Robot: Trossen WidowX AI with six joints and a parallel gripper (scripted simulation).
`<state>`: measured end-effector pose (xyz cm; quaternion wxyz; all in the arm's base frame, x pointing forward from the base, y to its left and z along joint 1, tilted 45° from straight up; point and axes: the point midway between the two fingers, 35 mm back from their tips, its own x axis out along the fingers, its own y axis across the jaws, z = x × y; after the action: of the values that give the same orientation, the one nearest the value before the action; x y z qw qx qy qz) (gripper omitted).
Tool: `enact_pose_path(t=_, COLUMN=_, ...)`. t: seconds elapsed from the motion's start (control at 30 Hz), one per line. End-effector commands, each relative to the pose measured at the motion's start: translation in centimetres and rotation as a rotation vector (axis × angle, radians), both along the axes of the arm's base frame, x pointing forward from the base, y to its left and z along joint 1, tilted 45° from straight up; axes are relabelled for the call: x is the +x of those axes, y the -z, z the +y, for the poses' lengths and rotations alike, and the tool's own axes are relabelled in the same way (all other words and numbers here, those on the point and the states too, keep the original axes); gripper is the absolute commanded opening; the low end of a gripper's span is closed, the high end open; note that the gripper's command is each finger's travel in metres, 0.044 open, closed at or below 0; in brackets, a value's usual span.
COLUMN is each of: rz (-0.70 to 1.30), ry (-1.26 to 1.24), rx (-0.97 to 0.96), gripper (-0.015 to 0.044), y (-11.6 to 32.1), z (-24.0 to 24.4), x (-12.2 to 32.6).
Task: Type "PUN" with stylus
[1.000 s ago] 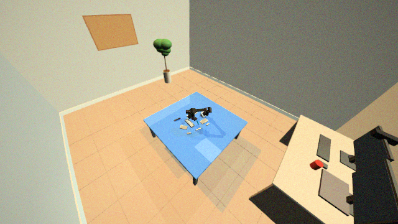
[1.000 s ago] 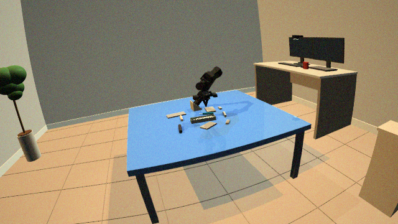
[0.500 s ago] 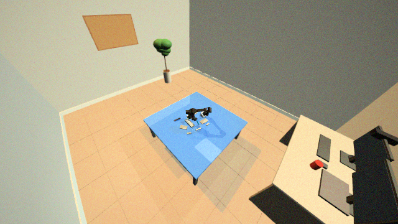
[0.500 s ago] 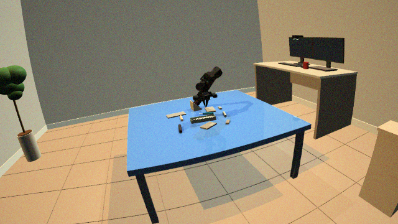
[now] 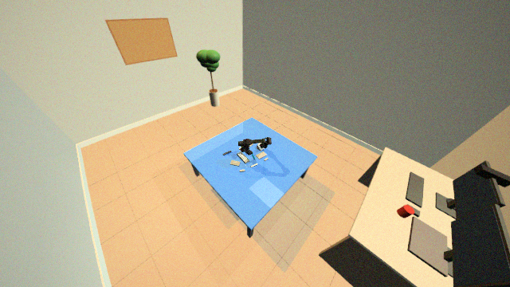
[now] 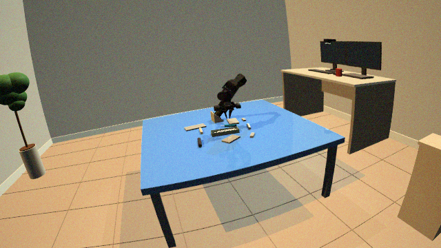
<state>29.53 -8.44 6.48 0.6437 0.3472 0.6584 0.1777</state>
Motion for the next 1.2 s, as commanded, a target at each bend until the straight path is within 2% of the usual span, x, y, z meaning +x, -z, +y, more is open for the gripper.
enact_pose_path(t=0.0, rz=0.19, ry=0.134, rx=-0.038, gripper=0.015, y=-0.1, z=1.2, x=-1.0)
enact_pose_path(t=0.4, rz=0.862, ry=0.894, rx=-0.285, gripper=0.015, y=-0.2, z=4.6, x=-5.6)
enact_pose_path(t=0.87, rz=1.102, ry=1.462, rx=-0.421, gripper=0.015, y=-0.1, z=5.8, x=-8.5)
enact_pose_path(t=1.17, rz=1.108, ry=1.483, rx=-0.424, gripper=0.015, y=-0.1, z=5.8, x=-8.6)
